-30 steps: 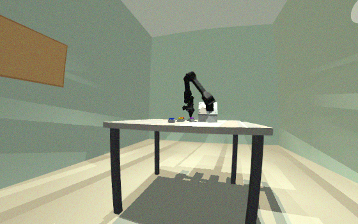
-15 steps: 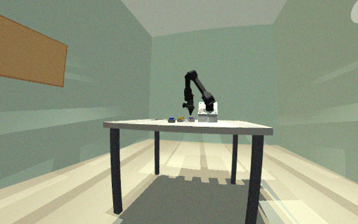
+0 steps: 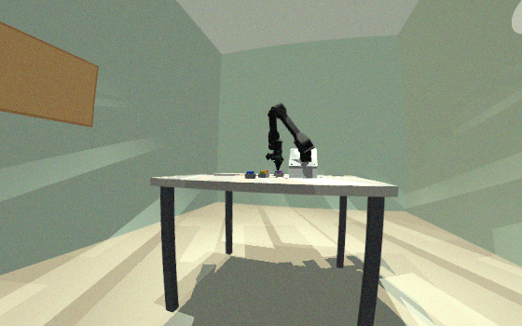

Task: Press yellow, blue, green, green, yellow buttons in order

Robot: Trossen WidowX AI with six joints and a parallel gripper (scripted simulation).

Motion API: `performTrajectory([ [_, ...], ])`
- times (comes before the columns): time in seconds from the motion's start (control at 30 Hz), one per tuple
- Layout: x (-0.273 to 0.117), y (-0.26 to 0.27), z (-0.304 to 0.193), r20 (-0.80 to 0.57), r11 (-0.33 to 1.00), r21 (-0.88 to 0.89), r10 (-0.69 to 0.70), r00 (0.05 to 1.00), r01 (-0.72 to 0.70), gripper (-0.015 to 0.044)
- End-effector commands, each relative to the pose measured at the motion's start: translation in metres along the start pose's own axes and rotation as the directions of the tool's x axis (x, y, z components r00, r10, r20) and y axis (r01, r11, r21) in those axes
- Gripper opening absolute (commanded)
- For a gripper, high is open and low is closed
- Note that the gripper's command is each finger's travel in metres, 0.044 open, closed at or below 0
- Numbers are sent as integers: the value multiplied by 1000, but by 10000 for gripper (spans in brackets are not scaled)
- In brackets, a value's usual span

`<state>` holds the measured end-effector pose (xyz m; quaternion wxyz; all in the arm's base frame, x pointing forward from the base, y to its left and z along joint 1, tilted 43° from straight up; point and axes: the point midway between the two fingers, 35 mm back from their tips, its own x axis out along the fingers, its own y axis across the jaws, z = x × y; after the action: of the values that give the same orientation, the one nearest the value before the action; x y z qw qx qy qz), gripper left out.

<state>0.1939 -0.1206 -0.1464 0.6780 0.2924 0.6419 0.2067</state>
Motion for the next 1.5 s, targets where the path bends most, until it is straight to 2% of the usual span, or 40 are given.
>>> performTrajectory([
  [0.0, 6, 1, -1, 3, 1000, 6, 4, 1000, -4, 20],
  [0.63, 7, 1, -1, 3, 1000, 6, 4, 1000, -4, 20],
  [0.77, -24, 0, -1, 2, 1000, 6, 3, 1000, -3, 20],
  [0.97, -30, 0, 0, 2, 1000, 6, 3, 1000, -3, 20],
  [1.1, -86, 0, -1, 2, 1000, 7, 1, 1000, -1, 20],
  [1.33, -89, 1, 0, 1, 1000, 8, 0, 1000, 0, 20],
  [1.47, -94, 27, 16, -2, 1000, 28, -13, 1000, 13, 20],
])
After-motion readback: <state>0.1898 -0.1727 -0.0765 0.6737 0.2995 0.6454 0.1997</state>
